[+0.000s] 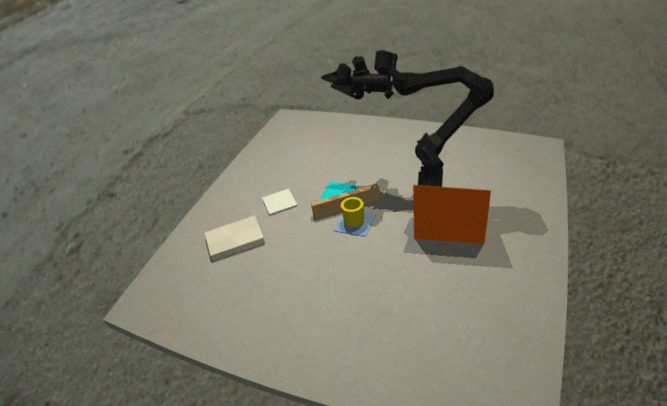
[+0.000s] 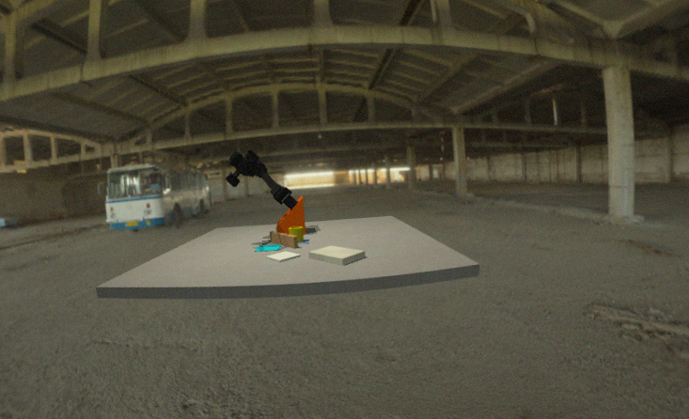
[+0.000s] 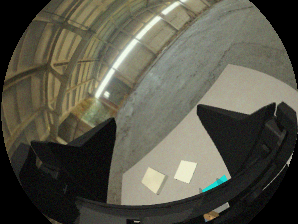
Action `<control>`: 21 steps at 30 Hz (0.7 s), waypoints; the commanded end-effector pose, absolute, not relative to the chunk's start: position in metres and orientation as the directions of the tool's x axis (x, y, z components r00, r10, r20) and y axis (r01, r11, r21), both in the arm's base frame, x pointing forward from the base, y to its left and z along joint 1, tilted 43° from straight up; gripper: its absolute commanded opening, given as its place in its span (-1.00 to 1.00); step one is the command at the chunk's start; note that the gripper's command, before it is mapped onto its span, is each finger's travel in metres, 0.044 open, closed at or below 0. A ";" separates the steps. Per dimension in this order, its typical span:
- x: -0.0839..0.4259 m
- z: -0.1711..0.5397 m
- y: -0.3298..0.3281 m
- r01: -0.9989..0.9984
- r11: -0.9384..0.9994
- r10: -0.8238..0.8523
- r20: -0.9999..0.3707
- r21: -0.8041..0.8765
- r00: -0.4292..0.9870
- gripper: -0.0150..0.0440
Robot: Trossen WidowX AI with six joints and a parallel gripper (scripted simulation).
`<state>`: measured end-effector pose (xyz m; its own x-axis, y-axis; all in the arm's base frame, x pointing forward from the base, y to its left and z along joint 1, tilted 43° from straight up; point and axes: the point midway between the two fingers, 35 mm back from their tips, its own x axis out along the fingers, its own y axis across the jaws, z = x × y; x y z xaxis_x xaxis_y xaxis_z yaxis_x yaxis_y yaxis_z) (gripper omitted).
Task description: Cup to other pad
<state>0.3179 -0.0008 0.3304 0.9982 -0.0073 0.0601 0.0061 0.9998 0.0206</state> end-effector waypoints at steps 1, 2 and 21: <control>0.320 0.326 0.000 0.008 1.000 -0.009 0.045 0.015 0.999 0.78; 0.325 0.315 0.001 0.012 1.000 -0.012 0.000 -0.004 1.000 0.69; 0.230 -0.011 0.008 -0.909 0.251 -0.590 -0.797 -0.333 0.129 0.07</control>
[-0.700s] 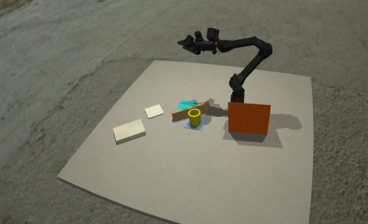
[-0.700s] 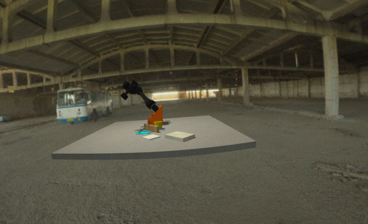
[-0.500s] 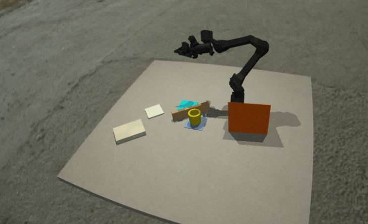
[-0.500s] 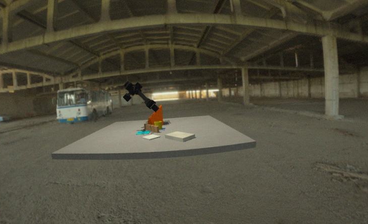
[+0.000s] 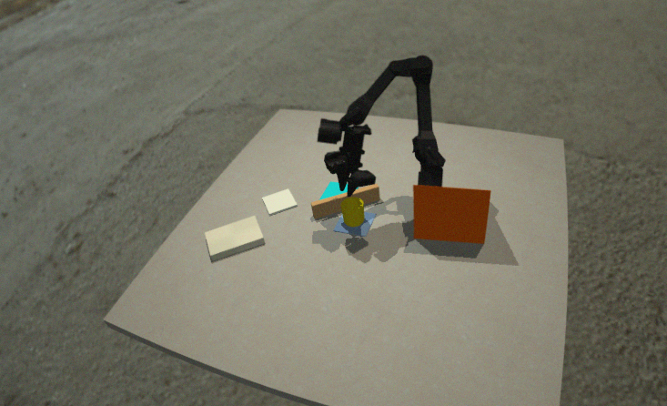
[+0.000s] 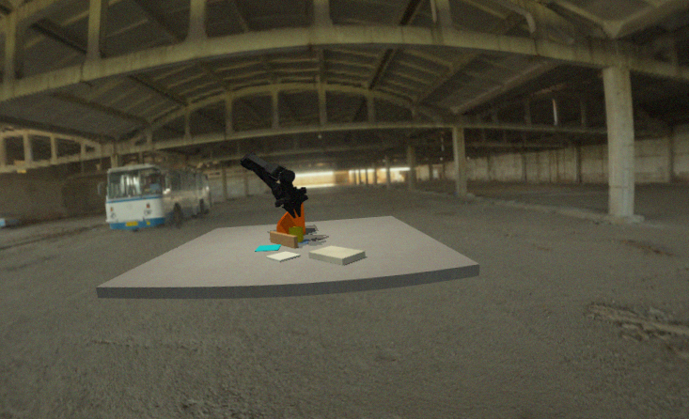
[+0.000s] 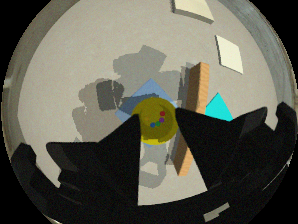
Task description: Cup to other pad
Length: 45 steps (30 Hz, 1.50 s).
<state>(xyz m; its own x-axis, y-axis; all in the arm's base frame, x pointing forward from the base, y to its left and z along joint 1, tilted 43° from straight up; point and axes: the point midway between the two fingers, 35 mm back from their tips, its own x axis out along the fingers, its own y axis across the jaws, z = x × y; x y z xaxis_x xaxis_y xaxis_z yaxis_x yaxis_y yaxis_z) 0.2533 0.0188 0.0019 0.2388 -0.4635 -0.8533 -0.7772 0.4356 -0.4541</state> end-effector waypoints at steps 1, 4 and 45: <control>0.225 -0.013 0.004 -0.941 0.192 -0.630 -0.771 -0.278 0.099 0.07; 0.219 -0.016 -0.001 -0.974 0.115 -0.680 -0.730 -0.194 0.065 0.07; 0.222 -0.056 -0.038 -0.974 0.115 -0.681 -0.730 -0.194 0.065 0.07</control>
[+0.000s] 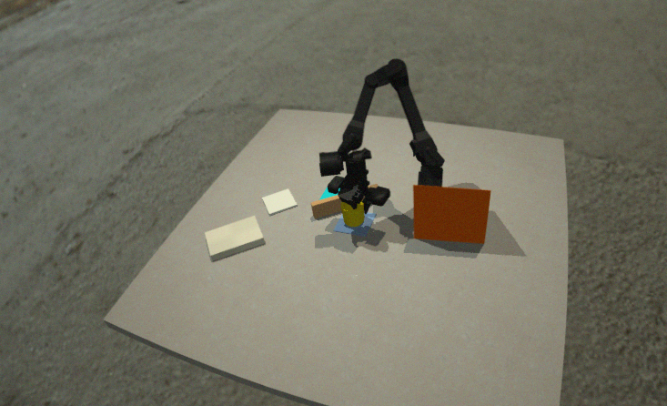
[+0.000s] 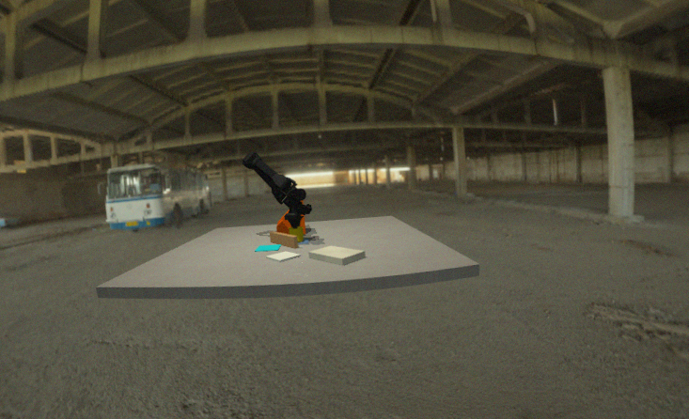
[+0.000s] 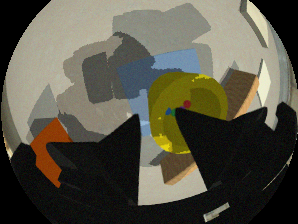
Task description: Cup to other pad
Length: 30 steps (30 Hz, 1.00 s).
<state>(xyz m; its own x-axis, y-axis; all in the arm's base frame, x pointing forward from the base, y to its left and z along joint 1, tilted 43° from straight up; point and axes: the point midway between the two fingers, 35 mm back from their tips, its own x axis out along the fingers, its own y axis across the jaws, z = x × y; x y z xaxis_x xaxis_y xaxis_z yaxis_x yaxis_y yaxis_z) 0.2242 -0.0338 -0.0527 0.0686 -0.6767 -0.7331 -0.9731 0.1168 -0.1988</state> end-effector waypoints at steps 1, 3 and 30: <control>0.222 -0.057 -0.039 -0.974 0.115 -0.681 -0.729 -0.194 0.065 0.07; 0.222 -0.059 -0.042 -0.974 0.115 -0.682 -0.729 -0.194 0.065 0.07; 0.223 -0.060 -0.043 -0.973 0.118 -0.680 -0.731 -0.197 0.066 -0.40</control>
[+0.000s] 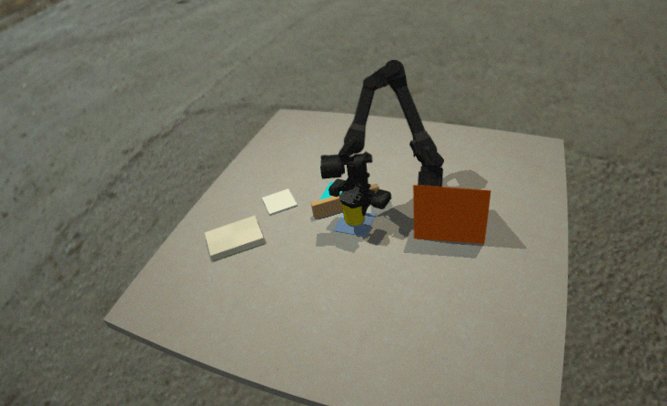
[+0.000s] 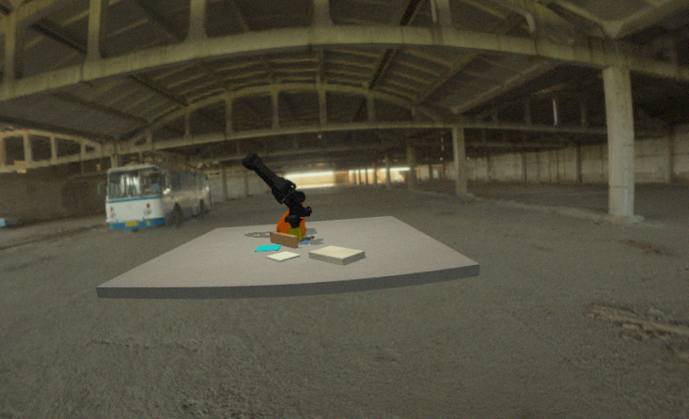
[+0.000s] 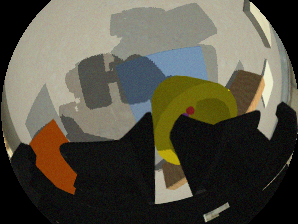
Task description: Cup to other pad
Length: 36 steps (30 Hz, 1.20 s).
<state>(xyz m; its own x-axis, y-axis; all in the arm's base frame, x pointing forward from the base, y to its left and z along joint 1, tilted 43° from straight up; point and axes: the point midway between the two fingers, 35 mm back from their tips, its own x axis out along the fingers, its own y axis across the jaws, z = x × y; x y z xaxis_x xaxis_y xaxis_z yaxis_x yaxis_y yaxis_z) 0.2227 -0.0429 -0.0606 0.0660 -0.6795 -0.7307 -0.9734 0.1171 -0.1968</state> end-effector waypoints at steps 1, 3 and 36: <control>0.223 -0.060 -0.043 -0.973 0.118 -0.680 -0.731 -0.197 0.066 -0.42; 0.223 -0.060 -0.043 -0.973 0.118 -0.680 -0.731 -0.197 0.066 -0.49; 0.221 -0.007 0.013 -0.975 0.110 -0.680 -0.730 -0.194 0.068 -0.49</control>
<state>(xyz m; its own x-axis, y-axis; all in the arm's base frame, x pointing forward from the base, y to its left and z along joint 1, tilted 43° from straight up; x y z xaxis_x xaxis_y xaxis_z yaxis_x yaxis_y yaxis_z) 0.2215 0.0139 -0.0065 0.0694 -0.6802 -0.7298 -0.9746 0.1100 -0.1952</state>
